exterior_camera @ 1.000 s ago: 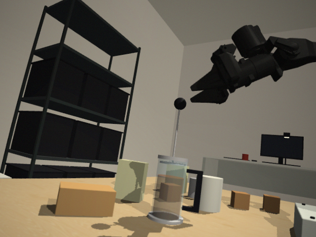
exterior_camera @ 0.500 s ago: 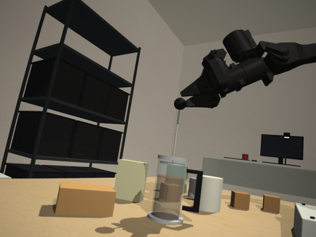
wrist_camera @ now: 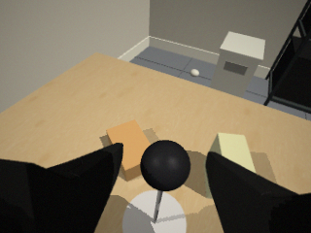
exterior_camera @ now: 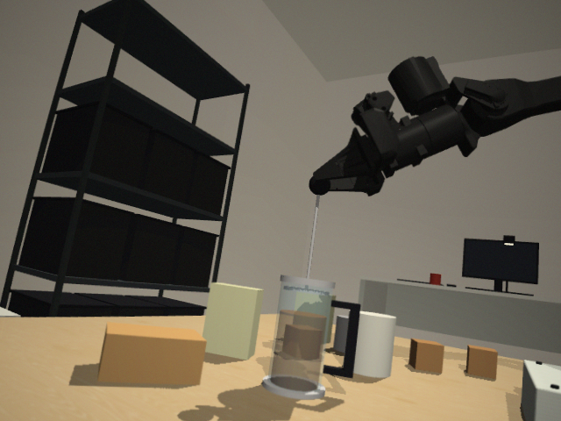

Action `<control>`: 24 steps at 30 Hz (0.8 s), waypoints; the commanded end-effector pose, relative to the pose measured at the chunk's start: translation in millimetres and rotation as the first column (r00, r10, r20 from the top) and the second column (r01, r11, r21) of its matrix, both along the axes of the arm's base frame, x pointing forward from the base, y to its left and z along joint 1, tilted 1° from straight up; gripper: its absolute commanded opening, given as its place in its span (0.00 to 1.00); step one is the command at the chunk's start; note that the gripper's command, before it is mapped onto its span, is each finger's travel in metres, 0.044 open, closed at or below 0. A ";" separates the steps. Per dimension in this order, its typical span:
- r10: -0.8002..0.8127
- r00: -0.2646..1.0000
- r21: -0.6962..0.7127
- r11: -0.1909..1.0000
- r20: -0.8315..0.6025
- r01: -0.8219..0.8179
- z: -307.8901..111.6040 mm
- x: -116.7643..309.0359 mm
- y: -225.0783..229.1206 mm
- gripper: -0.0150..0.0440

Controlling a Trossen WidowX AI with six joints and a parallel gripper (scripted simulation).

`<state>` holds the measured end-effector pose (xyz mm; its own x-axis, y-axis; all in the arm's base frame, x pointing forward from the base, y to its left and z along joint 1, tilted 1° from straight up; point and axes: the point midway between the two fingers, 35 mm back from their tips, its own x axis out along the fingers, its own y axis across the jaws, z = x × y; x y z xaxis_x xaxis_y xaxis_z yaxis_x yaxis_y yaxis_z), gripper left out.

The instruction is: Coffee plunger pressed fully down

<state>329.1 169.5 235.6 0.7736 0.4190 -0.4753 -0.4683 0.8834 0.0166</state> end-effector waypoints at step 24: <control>-0.004 1.000 -0.002 1.000 0.002 0.004 -17.0 4.3 1.8 0.45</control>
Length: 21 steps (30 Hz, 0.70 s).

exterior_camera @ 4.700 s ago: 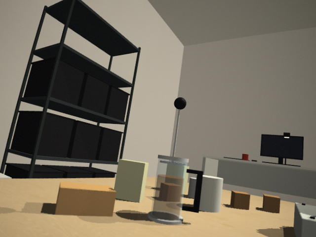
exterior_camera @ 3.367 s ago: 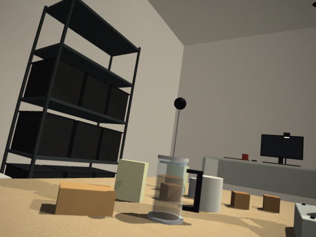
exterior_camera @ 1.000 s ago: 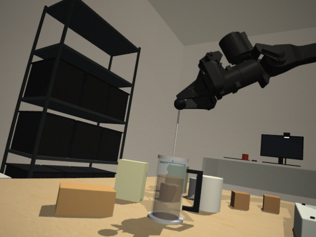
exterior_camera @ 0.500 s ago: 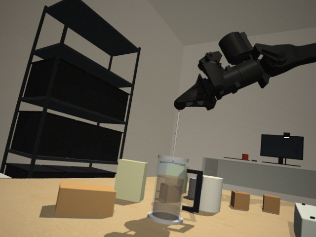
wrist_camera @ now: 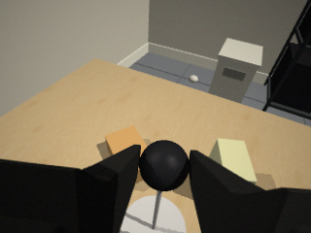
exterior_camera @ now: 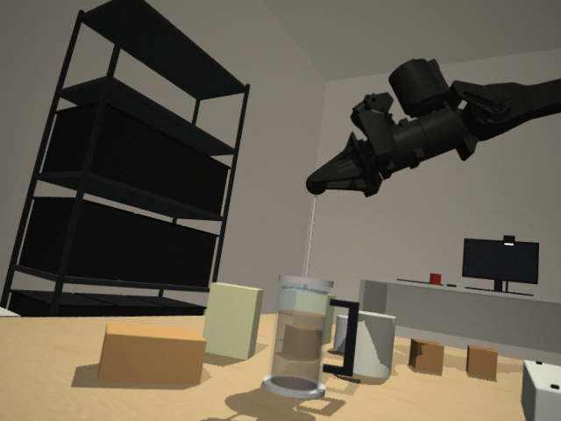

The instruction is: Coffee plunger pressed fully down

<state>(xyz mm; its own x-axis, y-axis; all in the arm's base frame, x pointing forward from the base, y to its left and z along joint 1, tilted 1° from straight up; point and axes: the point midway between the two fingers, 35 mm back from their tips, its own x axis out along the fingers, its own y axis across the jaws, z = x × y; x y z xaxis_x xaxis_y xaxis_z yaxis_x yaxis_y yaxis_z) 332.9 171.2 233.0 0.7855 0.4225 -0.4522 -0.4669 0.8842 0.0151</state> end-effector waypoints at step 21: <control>-0.002 1.000 -0.012 1.000 -0.021 0.002 -49.0 6.2 3.7 0.45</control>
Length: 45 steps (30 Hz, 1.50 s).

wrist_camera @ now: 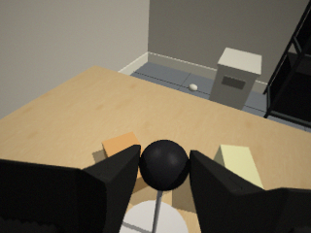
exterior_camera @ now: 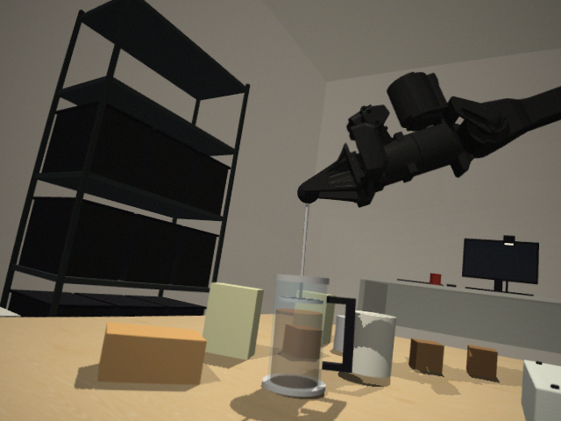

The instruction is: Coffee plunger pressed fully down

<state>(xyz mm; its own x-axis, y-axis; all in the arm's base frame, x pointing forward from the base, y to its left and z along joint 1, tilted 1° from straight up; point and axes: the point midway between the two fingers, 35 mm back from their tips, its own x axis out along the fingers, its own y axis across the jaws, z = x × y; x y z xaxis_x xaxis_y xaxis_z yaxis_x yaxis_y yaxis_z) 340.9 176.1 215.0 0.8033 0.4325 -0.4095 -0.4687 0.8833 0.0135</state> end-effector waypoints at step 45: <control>-0.004 0.998 -0.032 0.999 -0.063 0.002 -83.7 14.6 10.1 0.45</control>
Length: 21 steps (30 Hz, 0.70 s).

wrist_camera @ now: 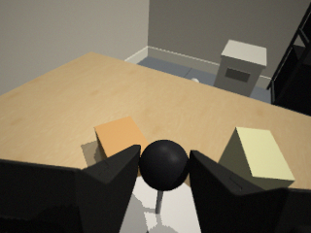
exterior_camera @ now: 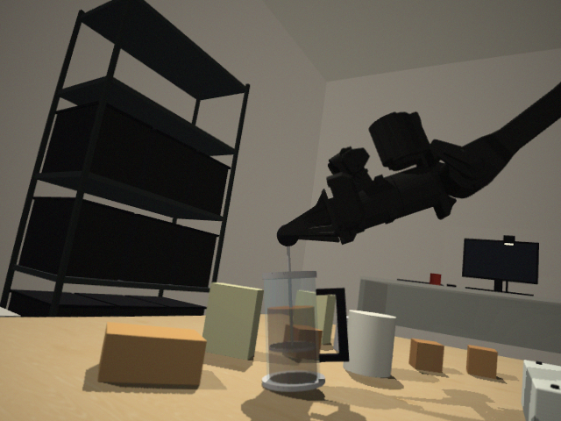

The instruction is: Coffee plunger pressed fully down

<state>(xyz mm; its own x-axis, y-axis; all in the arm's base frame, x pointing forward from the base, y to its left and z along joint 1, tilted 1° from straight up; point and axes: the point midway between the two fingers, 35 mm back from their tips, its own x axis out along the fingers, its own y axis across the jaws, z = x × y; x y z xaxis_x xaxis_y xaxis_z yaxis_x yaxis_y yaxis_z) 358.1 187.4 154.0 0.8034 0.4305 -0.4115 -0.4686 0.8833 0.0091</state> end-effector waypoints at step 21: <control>-0.004 0.998 -0.027 1.000 -0.062 0.003 -19.5 2.9 1.9 0.45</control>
<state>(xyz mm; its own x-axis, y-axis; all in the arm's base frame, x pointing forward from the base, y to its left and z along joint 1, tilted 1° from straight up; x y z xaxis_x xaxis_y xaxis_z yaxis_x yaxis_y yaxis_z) 362.0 189.7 146.4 0.7923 0.4244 -0.4383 -0.4684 0.8835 0.0089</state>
